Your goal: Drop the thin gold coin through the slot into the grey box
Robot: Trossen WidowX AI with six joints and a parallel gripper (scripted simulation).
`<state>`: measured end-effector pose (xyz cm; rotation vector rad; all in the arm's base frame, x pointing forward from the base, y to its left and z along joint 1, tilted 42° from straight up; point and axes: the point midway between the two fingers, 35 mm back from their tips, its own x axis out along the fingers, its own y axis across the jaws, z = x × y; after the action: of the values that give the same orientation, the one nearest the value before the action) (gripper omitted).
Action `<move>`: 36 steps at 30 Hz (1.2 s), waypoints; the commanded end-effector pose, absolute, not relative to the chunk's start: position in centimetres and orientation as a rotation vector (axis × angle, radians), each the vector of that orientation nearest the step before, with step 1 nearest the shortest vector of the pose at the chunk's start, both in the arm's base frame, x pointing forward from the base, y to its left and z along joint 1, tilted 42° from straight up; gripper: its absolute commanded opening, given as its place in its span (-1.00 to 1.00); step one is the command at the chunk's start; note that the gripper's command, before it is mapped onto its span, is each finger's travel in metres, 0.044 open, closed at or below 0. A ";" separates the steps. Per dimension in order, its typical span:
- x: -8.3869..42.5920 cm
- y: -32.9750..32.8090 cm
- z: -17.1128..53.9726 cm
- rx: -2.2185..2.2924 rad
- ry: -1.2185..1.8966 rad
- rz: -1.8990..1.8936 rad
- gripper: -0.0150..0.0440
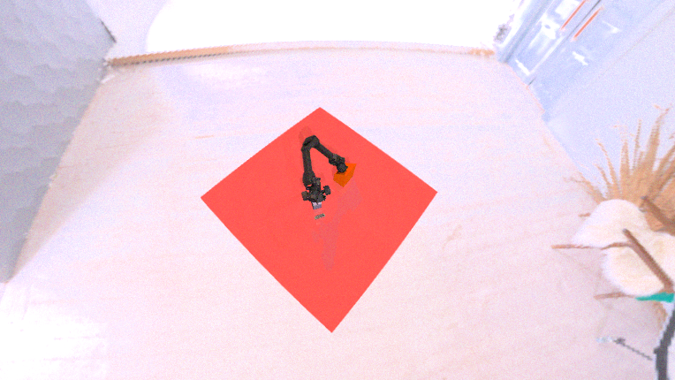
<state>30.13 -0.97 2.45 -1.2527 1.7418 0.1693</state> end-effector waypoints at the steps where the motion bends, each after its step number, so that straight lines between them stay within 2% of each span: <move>1: 29.3 -1.7 3.0 -1.257 1.739 0.165 -0.49; 36: 29.1 -1.8 3.0 -1.248 1.747 0.168 -0.49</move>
<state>29.12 -1.82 3.08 -1.2476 1.7451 0.1672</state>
